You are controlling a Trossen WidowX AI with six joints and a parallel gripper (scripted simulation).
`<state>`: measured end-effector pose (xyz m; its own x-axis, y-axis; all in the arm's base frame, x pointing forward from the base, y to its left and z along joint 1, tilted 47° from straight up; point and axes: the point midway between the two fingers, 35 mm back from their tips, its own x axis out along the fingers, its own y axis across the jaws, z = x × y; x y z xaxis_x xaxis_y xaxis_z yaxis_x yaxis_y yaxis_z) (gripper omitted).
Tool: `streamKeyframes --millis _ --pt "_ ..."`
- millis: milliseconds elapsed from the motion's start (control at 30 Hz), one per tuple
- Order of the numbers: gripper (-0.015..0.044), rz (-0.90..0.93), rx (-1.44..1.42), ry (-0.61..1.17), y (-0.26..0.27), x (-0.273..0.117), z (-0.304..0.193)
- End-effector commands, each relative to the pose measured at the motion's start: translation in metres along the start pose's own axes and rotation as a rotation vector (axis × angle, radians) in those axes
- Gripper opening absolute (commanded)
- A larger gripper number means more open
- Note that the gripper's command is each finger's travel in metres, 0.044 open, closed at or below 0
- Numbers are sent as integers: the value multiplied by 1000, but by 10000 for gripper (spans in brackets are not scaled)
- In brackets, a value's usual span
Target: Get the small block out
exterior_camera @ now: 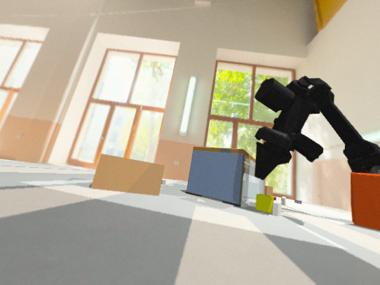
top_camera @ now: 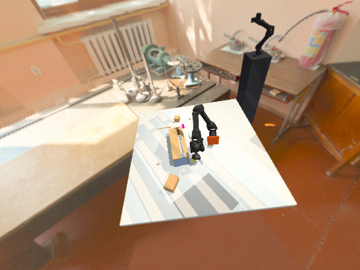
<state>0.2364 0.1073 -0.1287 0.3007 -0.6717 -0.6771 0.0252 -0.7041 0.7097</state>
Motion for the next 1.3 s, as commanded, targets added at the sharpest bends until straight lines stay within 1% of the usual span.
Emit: streamKeyframes --millis 0,1233,1267 --pt "285 0 -5 6 0 3 1" --pt "285 3 -6 6 -1 54 25" --pt "259 3 -6 6 -1 54 25"
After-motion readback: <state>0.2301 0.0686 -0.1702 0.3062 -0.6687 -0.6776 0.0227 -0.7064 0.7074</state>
